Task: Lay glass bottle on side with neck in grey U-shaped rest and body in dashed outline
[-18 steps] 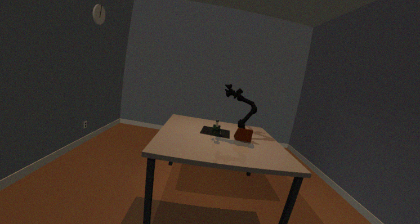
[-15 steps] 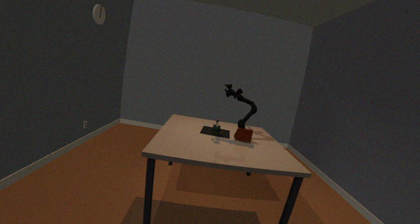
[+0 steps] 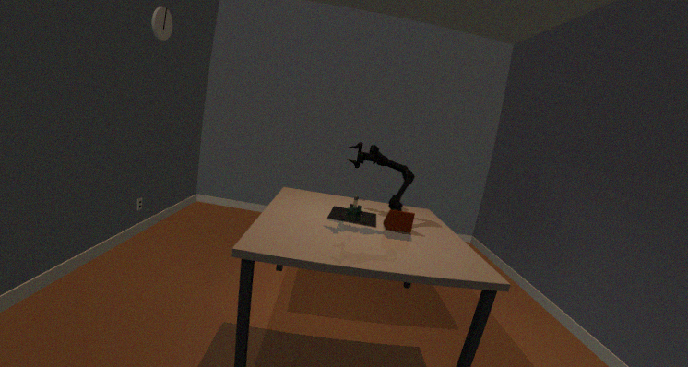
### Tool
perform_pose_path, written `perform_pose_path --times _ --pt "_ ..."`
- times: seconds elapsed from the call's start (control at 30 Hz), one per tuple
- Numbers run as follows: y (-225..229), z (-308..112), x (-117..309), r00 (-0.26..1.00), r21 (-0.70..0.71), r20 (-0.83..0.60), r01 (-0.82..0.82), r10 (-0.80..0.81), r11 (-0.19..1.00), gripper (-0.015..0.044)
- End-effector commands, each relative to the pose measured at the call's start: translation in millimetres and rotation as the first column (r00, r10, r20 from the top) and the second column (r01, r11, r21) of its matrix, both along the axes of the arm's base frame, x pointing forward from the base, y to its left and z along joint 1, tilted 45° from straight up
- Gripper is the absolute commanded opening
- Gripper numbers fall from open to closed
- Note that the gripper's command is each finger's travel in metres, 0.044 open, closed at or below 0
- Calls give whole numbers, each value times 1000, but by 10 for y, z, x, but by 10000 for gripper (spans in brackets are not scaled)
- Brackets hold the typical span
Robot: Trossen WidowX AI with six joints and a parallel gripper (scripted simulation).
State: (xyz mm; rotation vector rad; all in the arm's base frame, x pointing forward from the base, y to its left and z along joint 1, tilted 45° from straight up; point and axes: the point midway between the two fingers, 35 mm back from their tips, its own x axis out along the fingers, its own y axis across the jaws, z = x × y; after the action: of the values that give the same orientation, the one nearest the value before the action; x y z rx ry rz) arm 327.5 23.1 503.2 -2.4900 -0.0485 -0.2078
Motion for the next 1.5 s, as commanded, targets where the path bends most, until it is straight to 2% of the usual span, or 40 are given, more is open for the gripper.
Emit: perform_pose_path --times 0.0,0.17,0.33,0.53,0.7,0.8,0.93,1.03,1.17,1.47 --pt "218 -540 247 983 138 -182 -8 33 990 440" --pt "561 -1346 444 901 295 -431 83 55 952 440" --pt "884 -2184 427 762 335 -648 264 18 905 440" --pt "1184 -3145 87 559 212 -818 511 -135 833 440" --pt "1280 -3769 -397 441 14 -817 660 -372 751 440" --pt "1281 -3953 -649 440 -69 -744 699 -504 712 440" --pt "1262 -4002 -684 416 -102 -731 717 -540 690 440" --pt "1186 -4080 -618 293 -172 -767 763 -571 623 440" --pt "1035 -4211 -521 49 -303 -807 821 -588 484 440" --pt "1006 -4197 -521 35 -310 -808 823 -588 476 440"
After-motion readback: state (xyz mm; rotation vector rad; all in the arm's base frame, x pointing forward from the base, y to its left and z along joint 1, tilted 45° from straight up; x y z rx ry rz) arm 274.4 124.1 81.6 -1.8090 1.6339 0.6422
